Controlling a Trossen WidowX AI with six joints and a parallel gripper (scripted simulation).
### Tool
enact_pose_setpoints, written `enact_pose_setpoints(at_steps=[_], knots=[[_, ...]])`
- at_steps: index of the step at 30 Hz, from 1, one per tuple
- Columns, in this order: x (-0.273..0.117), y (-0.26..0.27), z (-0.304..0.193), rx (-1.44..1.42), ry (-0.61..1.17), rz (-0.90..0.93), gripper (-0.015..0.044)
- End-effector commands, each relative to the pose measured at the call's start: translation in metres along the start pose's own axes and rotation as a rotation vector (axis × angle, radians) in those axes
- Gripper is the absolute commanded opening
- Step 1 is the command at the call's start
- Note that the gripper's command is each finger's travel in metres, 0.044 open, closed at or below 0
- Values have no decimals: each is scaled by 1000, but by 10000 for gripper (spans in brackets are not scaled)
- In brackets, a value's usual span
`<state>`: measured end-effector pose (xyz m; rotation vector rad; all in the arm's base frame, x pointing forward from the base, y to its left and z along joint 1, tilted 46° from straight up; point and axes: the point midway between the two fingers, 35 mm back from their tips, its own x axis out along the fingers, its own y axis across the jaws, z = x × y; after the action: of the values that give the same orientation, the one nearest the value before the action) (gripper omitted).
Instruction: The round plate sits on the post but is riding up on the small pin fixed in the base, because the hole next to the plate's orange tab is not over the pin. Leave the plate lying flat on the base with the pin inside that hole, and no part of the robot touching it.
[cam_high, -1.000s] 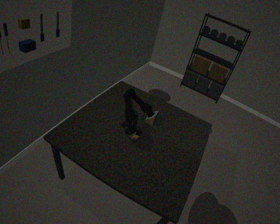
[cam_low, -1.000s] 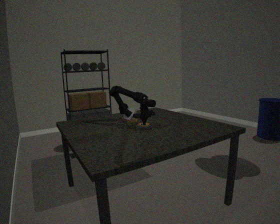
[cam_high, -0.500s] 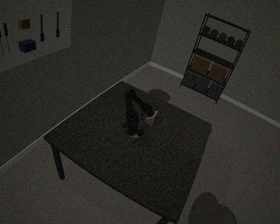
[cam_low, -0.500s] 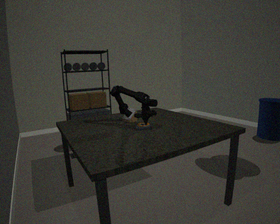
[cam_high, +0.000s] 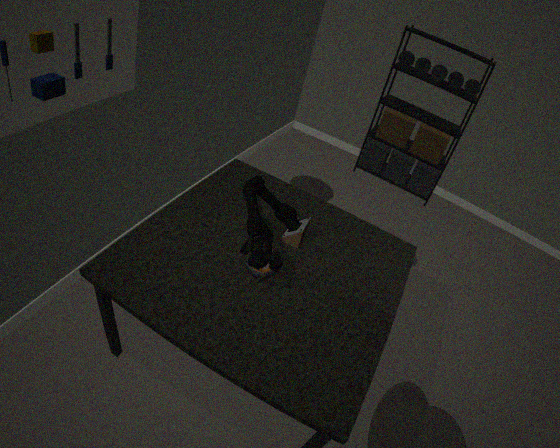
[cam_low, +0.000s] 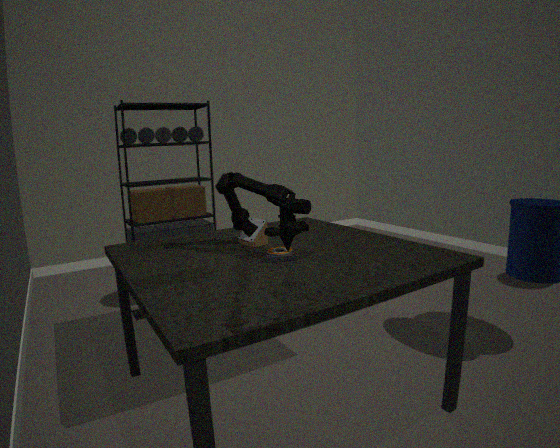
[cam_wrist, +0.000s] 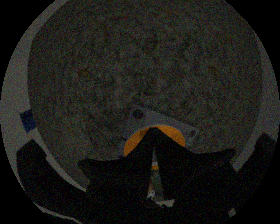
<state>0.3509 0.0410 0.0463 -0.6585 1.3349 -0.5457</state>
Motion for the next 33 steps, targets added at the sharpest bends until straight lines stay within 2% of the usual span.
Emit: enact_pose_setpoints(at_steps=[1,33], knots=[[3,7,-3,-6,12,2,0],[0,34,-22,-6,12,3,0]])
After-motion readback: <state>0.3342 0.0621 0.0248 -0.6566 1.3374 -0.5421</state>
